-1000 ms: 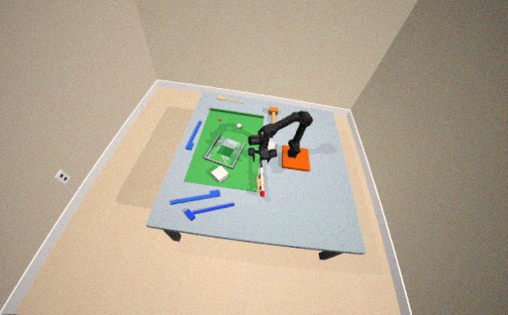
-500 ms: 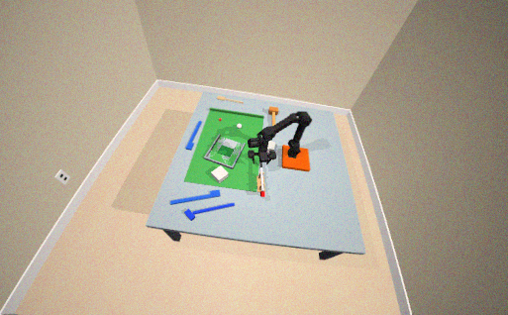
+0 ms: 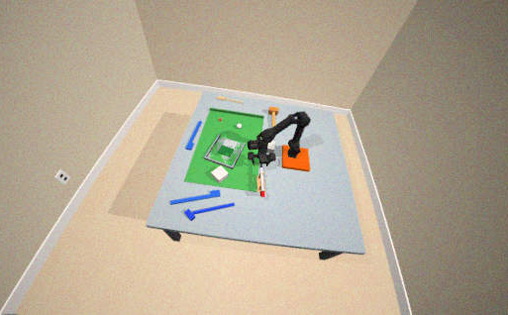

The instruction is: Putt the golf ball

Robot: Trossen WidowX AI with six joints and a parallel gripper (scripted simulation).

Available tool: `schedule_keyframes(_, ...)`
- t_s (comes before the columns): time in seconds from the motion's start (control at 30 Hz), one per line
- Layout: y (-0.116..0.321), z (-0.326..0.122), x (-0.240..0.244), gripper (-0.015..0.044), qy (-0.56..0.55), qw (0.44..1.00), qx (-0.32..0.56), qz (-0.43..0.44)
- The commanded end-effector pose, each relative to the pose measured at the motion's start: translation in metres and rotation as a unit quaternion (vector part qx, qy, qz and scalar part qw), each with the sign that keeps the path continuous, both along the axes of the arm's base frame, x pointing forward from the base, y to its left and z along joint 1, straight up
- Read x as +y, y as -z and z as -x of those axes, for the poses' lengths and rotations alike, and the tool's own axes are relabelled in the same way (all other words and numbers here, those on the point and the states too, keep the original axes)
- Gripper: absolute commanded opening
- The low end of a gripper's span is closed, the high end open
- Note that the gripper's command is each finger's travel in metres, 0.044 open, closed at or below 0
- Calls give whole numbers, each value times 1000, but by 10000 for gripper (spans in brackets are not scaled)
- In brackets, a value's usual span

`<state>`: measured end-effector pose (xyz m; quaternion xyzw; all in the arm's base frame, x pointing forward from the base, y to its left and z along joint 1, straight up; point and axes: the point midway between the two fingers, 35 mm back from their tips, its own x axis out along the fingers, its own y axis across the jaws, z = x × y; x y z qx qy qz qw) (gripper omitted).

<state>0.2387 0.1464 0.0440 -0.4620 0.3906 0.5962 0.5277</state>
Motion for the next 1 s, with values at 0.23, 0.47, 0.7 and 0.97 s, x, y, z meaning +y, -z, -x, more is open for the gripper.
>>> schedule_keyframes(0.23,0,0,0,230,0,1000,0,0)
schedule_keyframes(0.47,0,0,0,46,0,1000,0,0)
schedule_keyframes(0.7,0,0,0,0,0,1000,0,0)
schedule_keyframes(0.97,-29,-3,2,0,0,1000,0,0)
